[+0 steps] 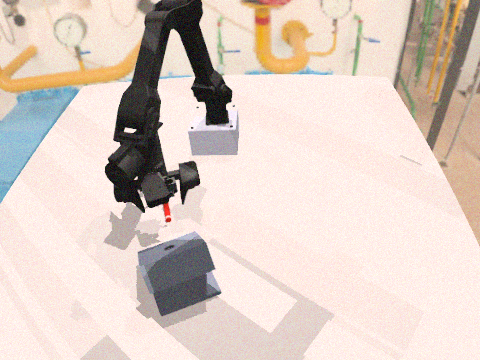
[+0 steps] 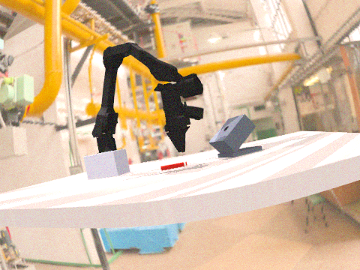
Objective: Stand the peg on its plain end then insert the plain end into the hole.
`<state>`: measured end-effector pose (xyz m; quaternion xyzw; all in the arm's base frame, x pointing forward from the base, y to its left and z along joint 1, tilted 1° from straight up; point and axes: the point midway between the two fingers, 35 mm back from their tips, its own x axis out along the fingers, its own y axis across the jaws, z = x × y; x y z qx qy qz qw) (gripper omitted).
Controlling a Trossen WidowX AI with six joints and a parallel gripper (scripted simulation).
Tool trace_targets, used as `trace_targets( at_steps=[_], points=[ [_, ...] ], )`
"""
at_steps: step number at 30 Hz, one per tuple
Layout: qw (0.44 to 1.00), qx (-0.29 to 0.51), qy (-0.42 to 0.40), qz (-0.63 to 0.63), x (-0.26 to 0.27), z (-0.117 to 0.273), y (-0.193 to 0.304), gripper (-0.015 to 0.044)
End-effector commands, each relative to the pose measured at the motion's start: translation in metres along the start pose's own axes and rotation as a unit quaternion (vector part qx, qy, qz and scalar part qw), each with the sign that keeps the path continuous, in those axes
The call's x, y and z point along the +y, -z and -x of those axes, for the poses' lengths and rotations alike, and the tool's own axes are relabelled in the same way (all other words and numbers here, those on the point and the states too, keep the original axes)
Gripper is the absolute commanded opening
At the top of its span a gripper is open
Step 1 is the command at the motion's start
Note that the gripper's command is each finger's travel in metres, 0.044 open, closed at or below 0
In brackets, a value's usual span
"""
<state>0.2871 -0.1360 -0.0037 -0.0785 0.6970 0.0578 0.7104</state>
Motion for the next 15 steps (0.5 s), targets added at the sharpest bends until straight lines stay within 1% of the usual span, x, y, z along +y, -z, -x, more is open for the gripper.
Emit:
trace_targets(
  at_steps=[1,15],
  points=[
    [1.000,0.002,-0.005,0.002,0.002,-0.009,0.002,0.0440],
    [1.000,0.002,-0.005,0.002,0.003,-0.031,0.003,0.0440]
  ],
)
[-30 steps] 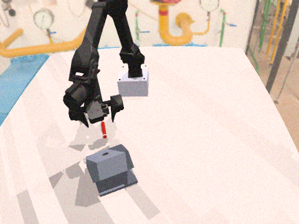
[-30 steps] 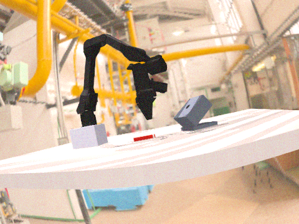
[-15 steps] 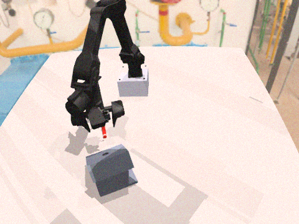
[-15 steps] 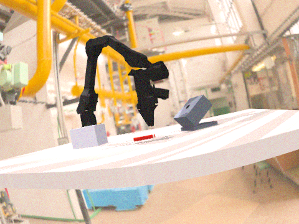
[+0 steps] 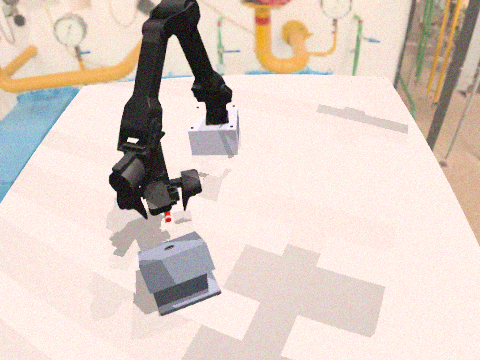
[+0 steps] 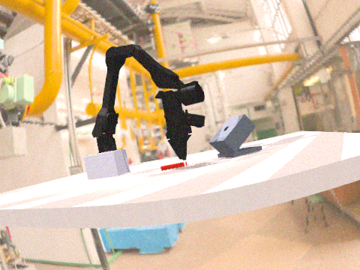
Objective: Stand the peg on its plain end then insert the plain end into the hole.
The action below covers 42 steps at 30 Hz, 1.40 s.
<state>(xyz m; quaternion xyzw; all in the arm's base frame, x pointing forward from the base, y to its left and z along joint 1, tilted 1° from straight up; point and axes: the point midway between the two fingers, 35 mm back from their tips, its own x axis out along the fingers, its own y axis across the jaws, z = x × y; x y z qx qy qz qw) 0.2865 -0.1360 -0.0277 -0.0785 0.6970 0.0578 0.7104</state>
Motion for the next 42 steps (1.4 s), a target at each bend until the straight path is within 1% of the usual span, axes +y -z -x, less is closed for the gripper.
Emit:
trace_targets(
  at_steps=[1,7,19,20,29,38,42],
  points=[
    [1.000,0.002,-0.005,0.002,0.0026,-0.0087,0.0022,0.0440],
    [1.000,0.002,-0.005,0.002,0.0032,-0.0156,0.0030,0.0440],
    [1.000,0.002,-0.005,0.002,0.0032,-0.0156,0.0030,0.0125],
    [1.000,0.002,-0.005,0.002,0.0032,-0.0156,0.0030,0.0110],
    [1.000,0.002,-0.005,0.002,0.0032,-0.0156,0.0030,0.0110],
    [1.000,0.002,-0.005,0.002,0.0032,-0.0156,0.0030,0.0051],
    [1.000,0.002,-0.005,0.002,0.0032,-0.0156,0.0030,0.0051]
  ],
)
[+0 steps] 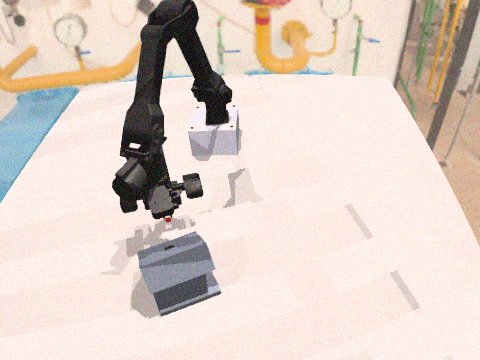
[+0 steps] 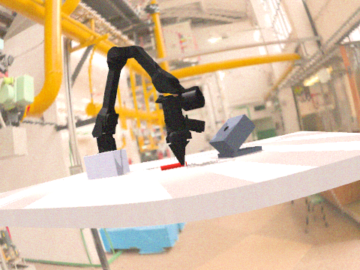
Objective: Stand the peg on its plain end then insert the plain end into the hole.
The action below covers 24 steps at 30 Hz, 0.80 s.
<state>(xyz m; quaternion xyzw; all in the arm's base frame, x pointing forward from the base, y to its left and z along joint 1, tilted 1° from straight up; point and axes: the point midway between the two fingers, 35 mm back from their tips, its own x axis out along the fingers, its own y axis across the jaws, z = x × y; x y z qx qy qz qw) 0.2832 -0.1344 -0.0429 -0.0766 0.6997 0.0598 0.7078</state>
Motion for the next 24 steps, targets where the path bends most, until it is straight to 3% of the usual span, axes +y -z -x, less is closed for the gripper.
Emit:
trace_targets(
  at_steps=[1,24],
  points=[
    [1.000,-0.002,-0.002,0.002,0.000,0.000,0.000,0.0051],
    [0.995,-0.098,0.000,0.000,0.000,0.012,0.009,0.0051]
  ],
)
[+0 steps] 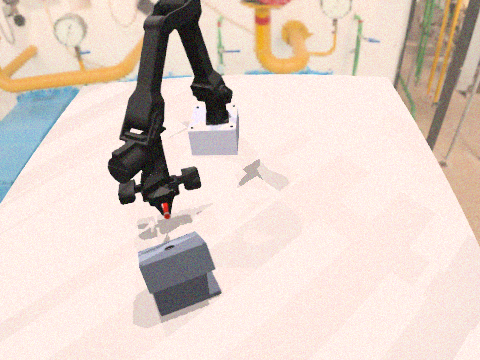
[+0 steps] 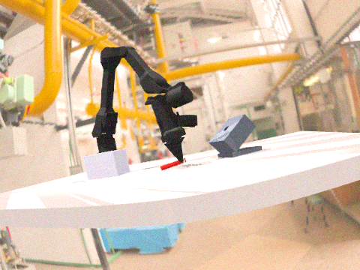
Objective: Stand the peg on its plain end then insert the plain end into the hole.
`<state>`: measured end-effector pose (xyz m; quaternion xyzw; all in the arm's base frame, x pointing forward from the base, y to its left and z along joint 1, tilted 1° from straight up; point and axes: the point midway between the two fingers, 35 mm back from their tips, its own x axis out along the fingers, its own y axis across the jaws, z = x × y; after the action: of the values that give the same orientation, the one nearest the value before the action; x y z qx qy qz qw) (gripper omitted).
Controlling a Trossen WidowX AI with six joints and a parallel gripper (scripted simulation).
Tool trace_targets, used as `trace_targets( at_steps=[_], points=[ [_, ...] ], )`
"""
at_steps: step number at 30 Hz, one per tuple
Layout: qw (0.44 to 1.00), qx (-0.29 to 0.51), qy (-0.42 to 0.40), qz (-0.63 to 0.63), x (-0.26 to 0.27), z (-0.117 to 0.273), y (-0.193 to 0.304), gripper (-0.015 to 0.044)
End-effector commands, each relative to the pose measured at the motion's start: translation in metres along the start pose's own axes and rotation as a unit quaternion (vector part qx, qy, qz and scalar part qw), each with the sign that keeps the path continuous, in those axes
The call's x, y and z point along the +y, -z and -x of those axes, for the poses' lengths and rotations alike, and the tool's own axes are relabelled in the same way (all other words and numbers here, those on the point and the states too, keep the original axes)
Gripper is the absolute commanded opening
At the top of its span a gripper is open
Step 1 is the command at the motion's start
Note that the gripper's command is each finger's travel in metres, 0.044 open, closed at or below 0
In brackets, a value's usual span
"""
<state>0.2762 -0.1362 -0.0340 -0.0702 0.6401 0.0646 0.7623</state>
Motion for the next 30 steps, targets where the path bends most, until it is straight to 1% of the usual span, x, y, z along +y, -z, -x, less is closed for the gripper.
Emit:
trace_targets(
  at_steps=[1,30],
  points=[
    [1.000,-0.022,0.000,0.001,0.000,0.004,0.001,0.0051],
    [0.989,-0.146,0.000,0.001,0.000,0.019,0.014,0.0051]
  ],
)
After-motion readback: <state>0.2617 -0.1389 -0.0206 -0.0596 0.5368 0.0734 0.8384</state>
